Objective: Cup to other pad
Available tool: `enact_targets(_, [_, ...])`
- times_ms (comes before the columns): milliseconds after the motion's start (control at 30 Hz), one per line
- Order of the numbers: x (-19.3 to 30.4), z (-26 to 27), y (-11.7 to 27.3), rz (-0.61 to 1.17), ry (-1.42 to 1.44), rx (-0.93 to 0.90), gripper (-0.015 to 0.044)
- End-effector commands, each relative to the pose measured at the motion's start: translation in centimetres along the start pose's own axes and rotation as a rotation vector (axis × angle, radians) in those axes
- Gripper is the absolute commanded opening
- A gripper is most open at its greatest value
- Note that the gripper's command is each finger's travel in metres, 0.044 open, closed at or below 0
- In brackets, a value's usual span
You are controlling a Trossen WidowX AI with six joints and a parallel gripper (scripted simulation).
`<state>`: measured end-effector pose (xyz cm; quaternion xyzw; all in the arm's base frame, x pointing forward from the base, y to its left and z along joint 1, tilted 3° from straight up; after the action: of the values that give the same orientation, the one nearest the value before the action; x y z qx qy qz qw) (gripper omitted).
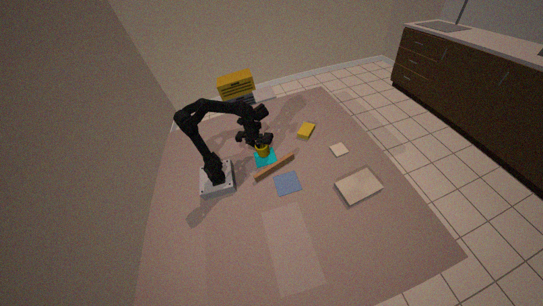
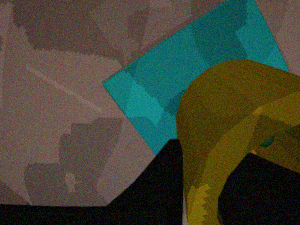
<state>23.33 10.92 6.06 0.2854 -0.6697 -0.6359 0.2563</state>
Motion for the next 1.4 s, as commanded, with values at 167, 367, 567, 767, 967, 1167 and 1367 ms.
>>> enact_targets(167, [0.3,0.1,-1.6,0.008,-0.003,0.002,0.0])
enact_targets(367, [0.4,0.1,-2.5,0.008,-0.003,0.002,0.0])
enact_targets(567, [0.2,0.1,-2.2,0.003,-0.002,-0.001,0.0])
enact_targets(767, [0.2,0.1,-2.2,0.003,-0.002,-0.001,0.0])
enact_targets(967, [0.2,0.1,-2.2,0.003,-0.002,-0.001,0.0052])
enact_targets(1167, [0.2,0.1,-2.2,0.003,-0.002,-0.001,0.0147])
enact_targets(1367, [0.2,0.1,-2.1,0.003,-0.002,-0.001,0.0147])
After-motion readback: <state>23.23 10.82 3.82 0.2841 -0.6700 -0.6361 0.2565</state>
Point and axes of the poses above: the point midway between the two fingers, 35 mm back from their tips, its own y axis back along the fingers, its own z axis across the jaws, x = y × z, the point moved 1 cm from there along y, back along the fingers, and after that the axes turned 13 degrees about -y, right-handed, at the moved point
